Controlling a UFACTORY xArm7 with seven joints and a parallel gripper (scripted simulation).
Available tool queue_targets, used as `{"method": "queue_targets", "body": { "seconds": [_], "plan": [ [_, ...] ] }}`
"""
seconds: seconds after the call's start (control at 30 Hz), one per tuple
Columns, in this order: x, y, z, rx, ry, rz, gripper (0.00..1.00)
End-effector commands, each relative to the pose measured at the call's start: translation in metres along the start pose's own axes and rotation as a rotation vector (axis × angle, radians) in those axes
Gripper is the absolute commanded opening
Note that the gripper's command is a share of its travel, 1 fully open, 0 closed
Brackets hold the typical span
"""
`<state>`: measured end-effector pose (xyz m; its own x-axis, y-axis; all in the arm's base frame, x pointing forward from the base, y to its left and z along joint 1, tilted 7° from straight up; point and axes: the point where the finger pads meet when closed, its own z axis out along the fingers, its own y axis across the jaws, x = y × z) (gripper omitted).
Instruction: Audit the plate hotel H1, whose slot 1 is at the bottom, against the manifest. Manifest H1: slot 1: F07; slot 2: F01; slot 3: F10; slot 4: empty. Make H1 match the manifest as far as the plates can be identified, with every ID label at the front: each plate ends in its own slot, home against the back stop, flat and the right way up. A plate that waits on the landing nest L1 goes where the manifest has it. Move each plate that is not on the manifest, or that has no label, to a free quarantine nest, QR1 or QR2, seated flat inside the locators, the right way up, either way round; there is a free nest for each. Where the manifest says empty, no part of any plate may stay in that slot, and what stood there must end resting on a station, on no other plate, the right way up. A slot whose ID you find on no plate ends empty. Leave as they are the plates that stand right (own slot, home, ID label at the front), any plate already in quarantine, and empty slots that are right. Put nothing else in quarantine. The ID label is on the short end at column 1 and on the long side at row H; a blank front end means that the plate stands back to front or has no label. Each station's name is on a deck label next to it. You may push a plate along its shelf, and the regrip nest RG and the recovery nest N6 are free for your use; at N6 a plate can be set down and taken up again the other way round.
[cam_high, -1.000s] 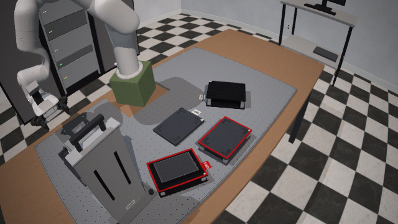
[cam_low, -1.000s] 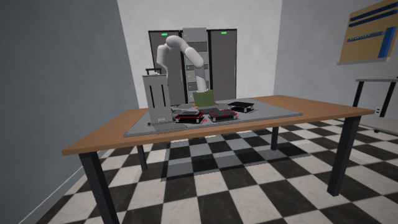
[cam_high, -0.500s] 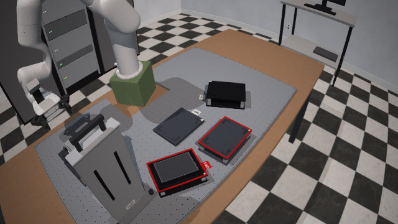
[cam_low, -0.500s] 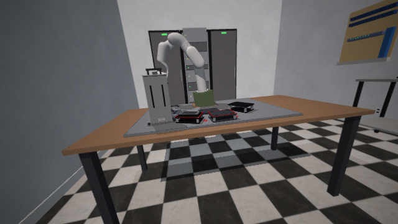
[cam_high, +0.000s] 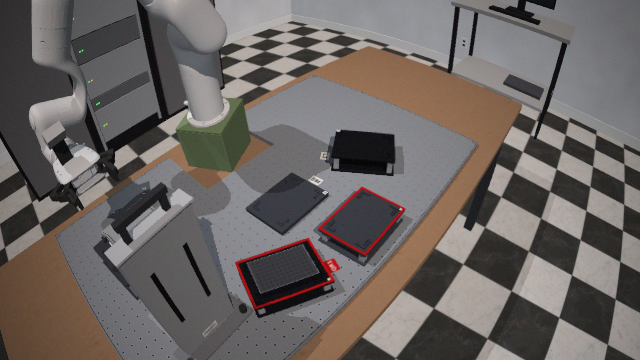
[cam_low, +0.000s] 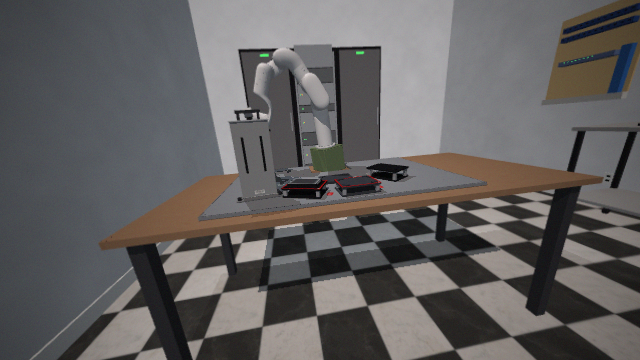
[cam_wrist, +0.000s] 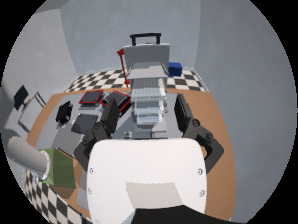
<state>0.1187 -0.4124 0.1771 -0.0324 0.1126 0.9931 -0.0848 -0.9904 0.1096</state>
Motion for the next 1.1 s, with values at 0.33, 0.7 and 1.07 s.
{"method": "queue_targets", "body": {
  "seconds": [0.33, 0.7, 1.07],
  "plan": [
    [0.016, 0.001, 0.026, 0.0, 0.0, -0.003, 1.0],
    [0.029, 0.001, 0.047, 0.0, 0.0, -0.003, 1.0],
    [0.032, 0.001, 0.052, 0.0, 0.0, -0.003, 1.0]
  ]
}}
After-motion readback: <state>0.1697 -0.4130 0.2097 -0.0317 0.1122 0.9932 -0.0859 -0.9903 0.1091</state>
